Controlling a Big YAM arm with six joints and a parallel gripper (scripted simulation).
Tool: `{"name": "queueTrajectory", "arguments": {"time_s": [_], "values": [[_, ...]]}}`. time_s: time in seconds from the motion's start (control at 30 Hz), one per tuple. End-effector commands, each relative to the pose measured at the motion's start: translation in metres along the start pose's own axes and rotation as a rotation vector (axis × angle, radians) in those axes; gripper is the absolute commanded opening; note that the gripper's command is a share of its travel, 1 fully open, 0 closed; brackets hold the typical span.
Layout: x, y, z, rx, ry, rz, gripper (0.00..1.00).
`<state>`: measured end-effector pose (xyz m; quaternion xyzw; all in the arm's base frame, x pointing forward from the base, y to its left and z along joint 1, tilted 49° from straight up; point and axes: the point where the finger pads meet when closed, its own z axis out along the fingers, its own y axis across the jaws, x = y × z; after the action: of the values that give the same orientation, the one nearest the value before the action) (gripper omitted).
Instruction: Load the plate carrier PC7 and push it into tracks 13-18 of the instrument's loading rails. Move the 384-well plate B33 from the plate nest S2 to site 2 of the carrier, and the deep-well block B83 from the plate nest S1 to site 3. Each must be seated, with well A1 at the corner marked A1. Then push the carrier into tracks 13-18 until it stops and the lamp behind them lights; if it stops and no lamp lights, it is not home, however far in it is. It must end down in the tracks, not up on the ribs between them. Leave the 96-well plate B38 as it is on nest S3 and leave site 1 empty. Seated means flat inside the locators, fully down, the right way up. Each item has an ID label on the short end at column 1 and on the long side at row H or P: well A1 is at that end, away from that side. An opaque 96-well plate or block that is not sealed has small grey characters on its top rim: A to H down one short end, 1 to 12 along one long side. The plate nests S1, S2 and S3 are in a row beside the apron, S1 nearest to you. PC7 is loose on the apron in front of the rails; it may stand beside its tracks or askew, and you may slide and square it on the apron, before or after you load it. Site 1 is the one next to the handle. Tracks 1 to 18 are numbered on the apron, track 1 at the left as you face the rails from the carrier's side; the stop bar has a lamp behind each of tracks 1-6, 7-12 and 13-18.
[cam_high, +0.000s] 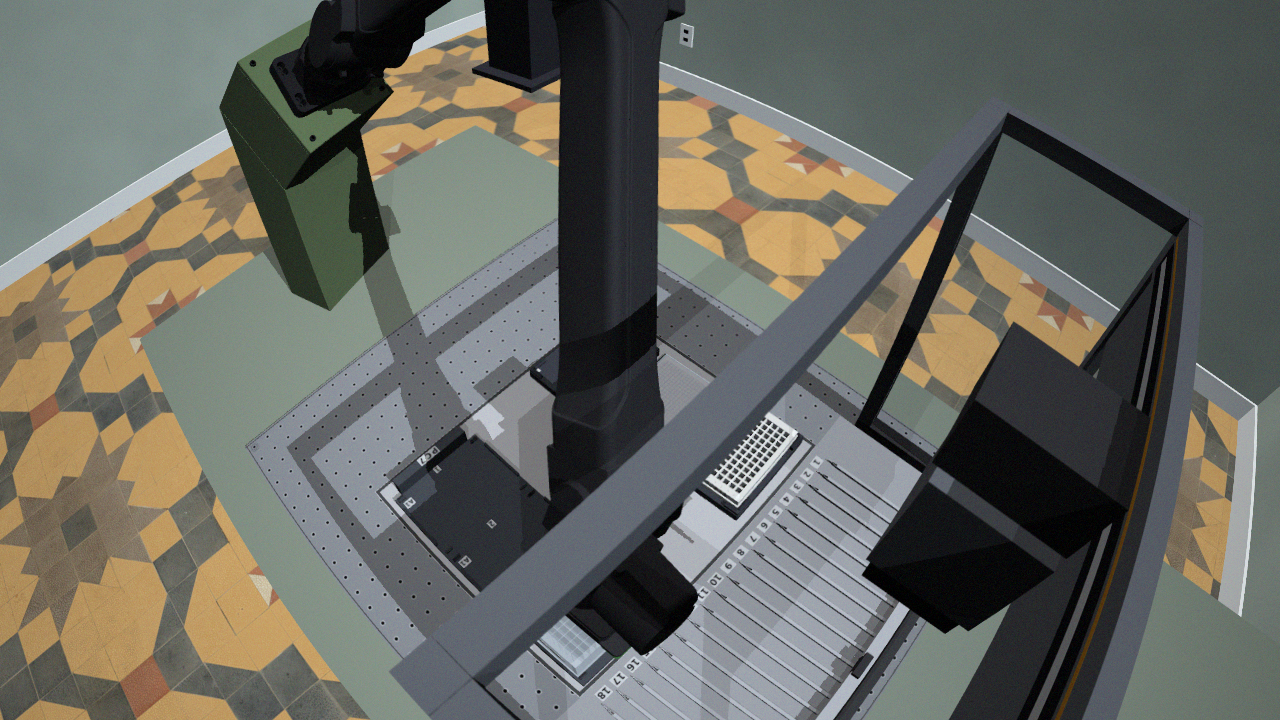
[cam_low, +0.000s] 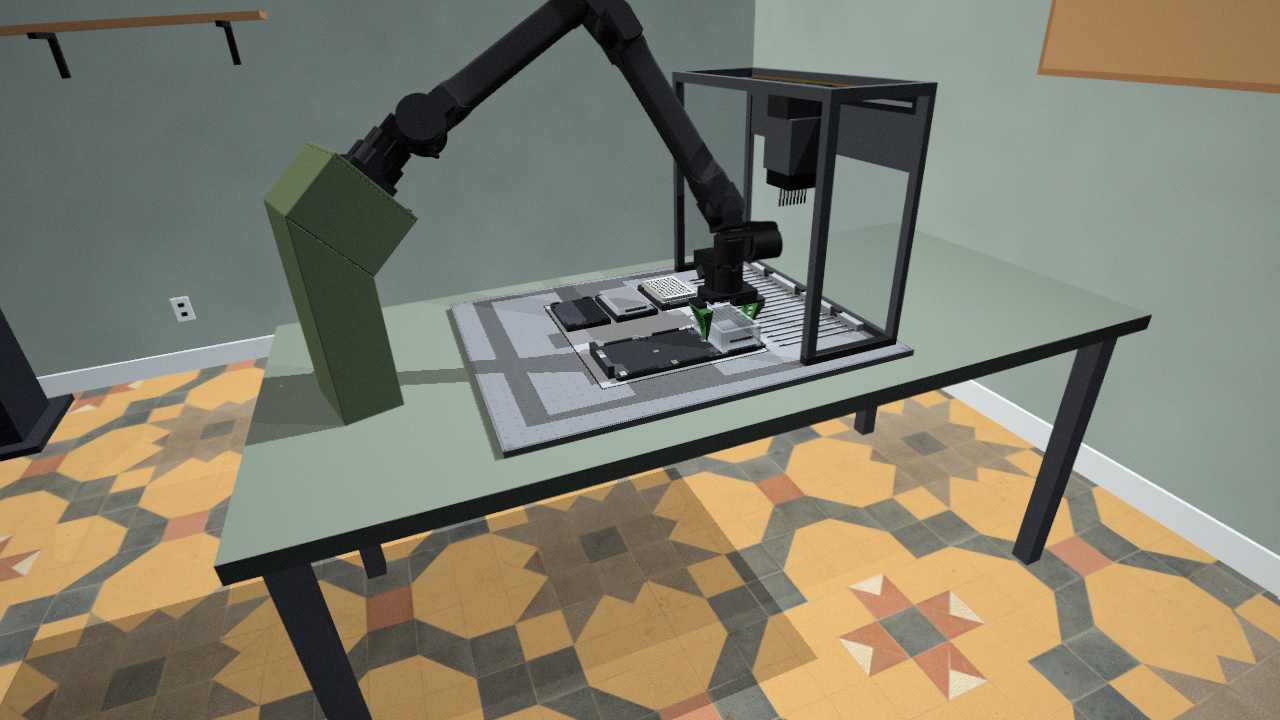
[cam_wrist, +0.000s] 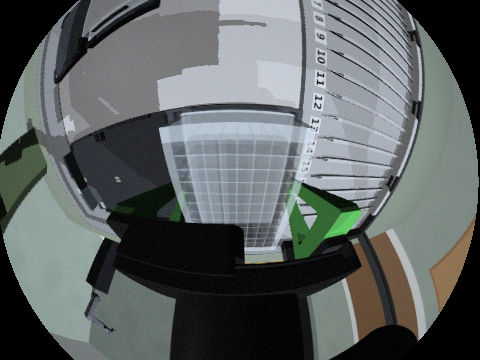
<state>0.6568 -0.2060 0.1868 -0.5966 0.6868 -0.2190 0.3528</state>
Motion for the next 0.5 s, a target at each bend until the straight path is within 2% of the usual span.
{"name": "queueTrajectory", "arguments": {"time_s": [0.0,0.1,0.13,0.17,0.2,0.33,0.47], "values": [[0.0,-0.017,-0.01,0.032,0.006,-0.009,0.96],[0.0,-0.017,-0.01,0.032,0.006,-0.009,0.96],[-0.003,-0.029,-0.026,0.054,0.01,-0.016,0.96],[0.005,-0.017,-0.029,0.035,0.015,-0.005,0.96],[0.006,-0.014,-0.032,0.031,0.014,-0.008,0.96],[0.003,-0.014,-0.037,0.03,0.011,-0.01,0.96],[0.004,-0.014,-0.051,0.031,0.013,-0.009,0.96]]}}
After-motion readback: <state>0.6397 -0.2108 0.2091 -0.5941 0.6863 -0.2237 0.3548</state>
